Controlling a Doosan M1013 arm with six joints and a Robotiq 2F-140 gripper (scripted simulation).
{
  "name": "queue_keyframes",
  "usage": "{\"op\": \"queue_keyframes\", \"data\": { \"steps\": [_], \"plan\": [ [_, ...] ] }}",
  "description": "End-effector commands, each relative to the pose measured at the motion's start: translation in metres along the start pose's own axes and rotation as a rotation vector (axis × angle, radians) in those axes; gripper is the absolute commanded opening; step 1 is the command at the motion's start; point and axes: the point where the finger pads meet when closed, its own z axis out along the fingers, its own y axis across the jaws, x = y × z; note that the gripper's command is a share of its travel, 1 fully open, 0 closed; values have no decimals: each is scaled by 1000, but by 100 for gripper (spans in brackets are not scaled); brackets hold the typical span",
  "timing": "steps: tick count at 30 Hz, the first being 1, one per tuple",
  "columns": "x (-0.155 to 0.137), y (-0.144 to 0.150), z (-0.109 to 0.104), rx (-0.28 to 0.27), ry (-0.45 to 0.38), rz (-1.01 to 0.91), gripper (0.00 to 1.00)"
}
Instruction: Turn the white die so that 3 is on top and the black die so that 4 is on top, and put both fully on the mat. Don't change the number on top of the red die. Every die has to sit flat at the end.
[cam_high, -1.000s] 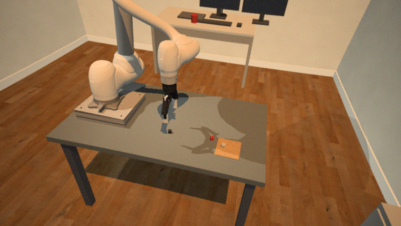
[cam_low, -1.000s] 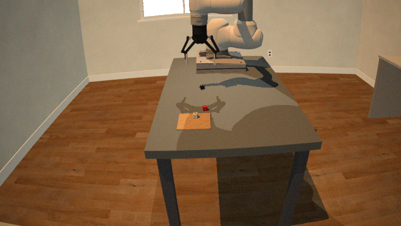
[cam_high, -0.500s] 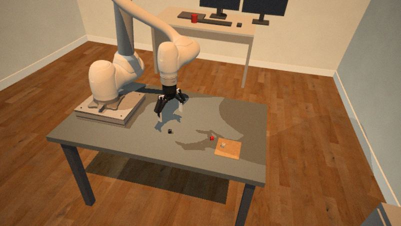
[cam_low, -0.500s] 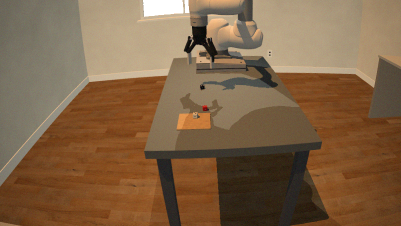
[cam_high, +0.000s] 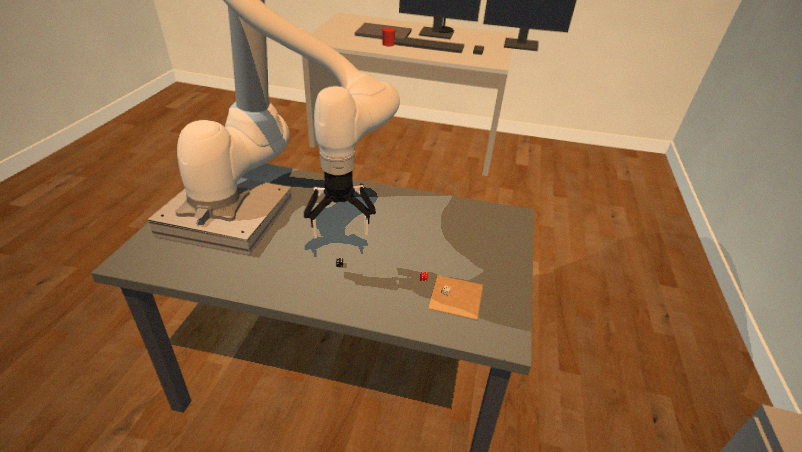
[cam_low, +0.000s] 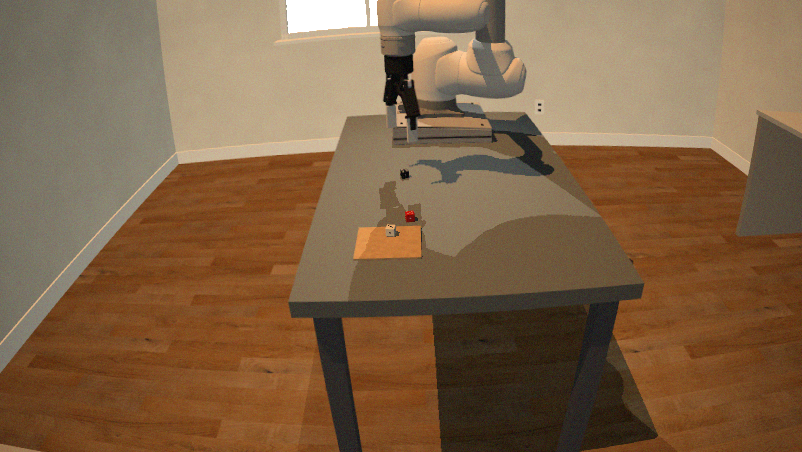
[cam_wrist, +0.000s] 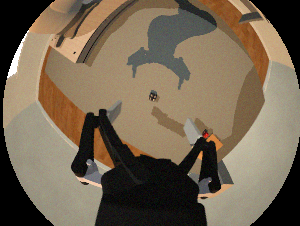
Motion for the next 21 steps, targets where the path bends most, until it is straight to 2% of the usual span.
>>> {"op": "queue_keyframes", "data": {
  "steps": [1,6,8,10,21],
  "plan": [
    [3,-2,5,8,-3,174,100],
    [3,-3,8,8,-2,374,100],
    [3,-3,8,8,-2,374,100],
    [4,-3,9,8,-2,503,100],
    [5,-4,15,8,-1,916,100]
  ]
}}
